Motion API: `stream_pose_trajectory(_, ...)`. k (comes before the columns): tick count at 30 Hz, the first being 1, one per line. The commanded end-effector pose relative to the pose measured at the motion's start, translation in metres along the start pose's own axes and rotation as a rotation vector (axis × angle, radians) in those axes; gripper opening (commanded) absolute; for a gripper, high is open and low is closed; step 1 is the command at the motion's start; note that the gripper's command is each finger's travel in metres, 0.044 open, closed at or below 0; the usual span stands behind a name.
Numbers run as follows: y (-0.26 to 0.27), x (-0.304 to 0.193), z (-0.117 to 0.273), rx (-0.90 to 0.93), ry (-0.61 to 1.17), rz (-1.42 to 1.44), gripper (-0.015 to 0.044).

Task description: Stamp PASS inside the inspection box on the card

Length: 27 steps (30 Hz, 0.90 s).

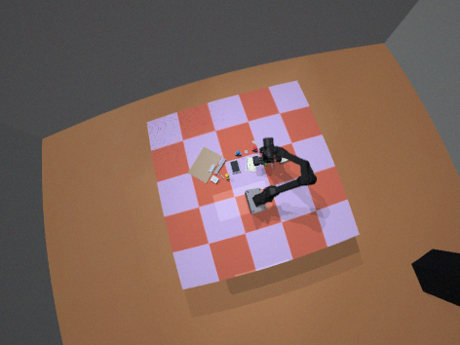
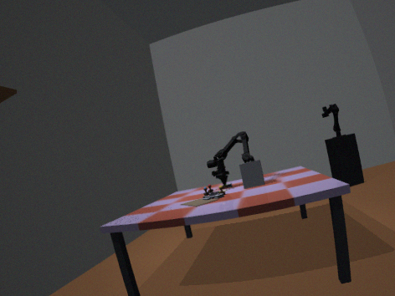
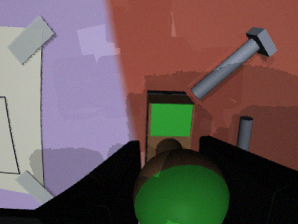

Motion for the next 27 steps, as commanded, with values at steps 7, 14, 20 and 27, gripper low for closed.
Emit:
stream_pose_trajectory(7,0.000,0.000,-0.003,-0.001,0.001,0.000,0.0131)
stream_pose_trajectory(14,0.000,0.000,-0.003,-0.001,0.001,0.000,0.0263)
stream_pose_trajectory(20,0.004,0.006,0.061,0.017,0.008,0.004,0.0263)
stream_pose_trajectory(27,-0.001,0.000,0.114,0.005,0.005,0.007,0.0263)
Point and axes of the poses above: the point midway between the two fingers, 35 mm back from their tips, its own z axis back along the fingers, its own y axis across the jaws, x = y × z, the point moved 10 cm from there along z, back along the fingers, and after that the axes turned 15 degrees about -z, right-handed, at the moved point
